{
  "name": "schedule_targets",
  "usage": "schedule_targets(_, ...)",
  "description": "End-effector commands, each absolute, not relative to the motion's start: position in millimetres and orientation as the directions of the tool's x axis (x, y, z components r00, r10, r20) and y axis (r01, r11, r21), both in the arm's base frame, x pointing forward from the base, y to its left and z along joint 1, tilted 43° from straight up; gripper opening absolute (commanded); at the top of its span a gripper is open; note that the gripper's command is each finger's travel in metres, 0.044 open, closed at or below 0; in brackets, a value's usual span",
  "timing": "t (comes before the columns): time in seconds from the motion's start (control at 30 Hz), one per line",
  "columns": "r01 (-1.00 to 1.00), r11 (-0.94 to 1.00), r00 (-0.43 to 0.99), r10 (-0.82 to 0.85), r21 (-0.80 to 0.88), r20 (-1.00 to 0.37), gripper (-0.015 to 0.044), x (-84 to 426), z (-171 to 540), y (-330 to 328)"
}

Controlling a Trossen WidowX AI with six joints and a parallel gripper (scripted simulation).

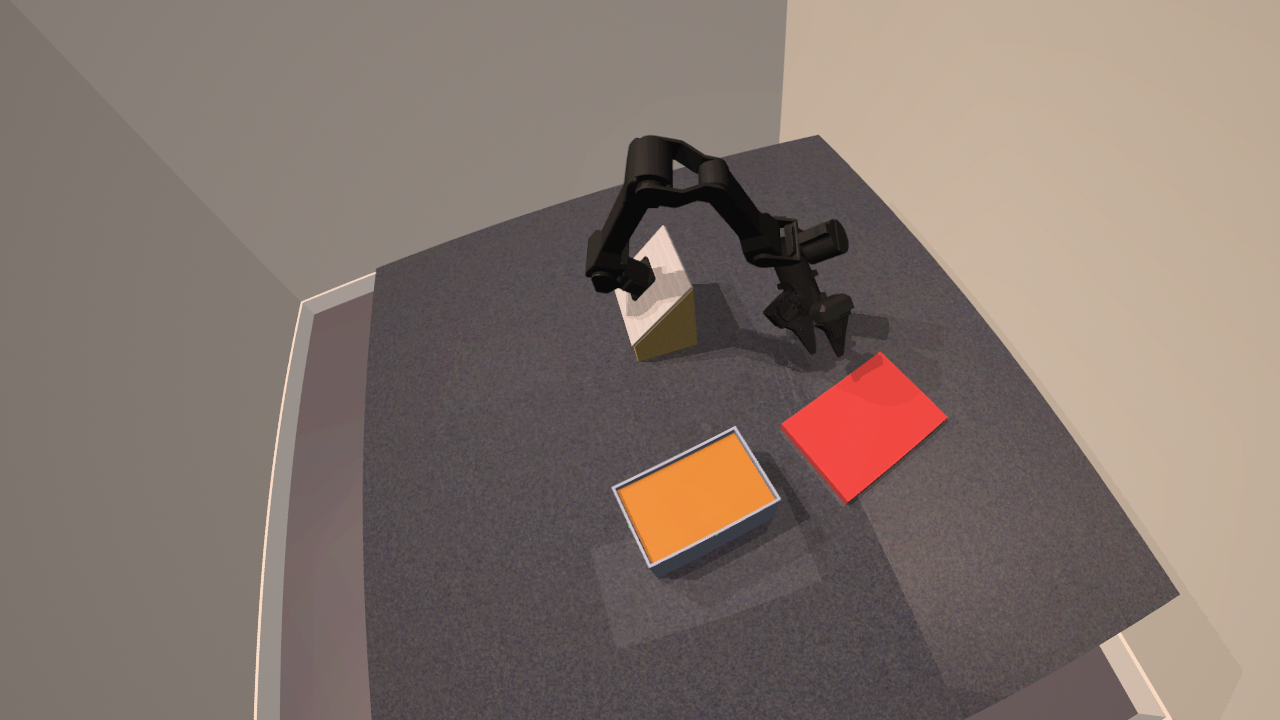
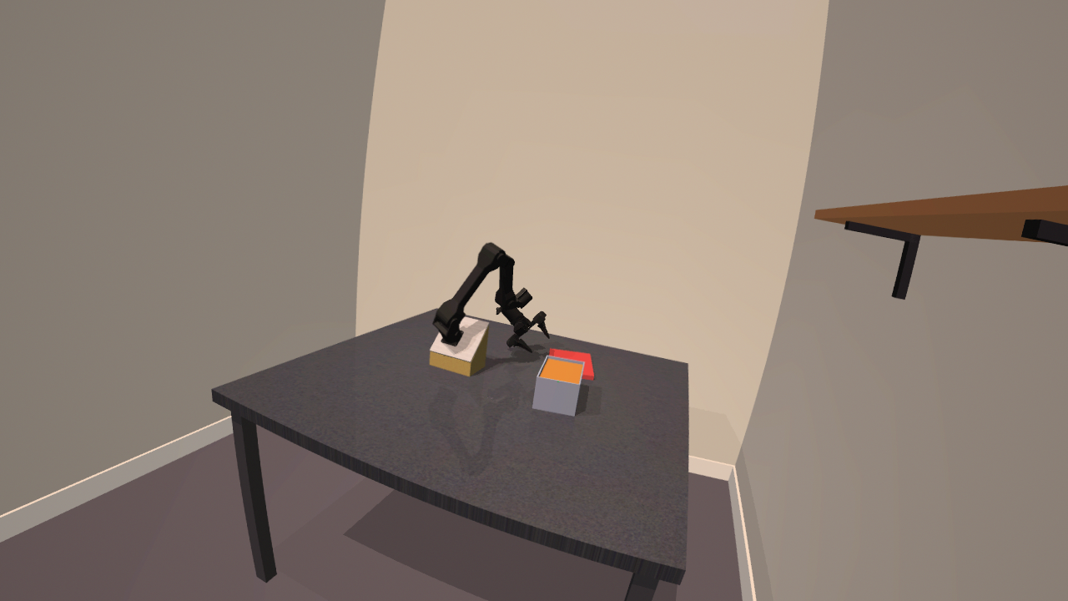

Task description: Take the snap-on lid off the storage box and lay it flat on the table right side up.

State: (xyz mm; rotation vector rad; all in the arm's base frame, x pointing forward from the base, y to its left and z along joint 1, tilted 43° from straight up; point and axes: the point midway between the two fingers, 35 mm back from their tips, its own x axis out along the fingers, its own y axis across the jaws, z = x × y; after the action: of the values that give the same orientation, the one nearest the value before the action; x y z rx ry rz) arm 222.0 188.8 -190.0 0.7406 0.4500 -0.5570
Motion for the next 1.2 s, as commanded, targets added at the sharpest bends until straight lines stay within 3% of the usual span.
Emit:
schedule_targets(0.0,0.615,0.608,0.767,-0.314,0.502,-0.559,0.044,214.0,-188.3,186.4)
schedule_targets(1.17,0.617,0.607,0.765,-0.313,0.501,-0.562,0.044,190.0,-143.8,224.8)
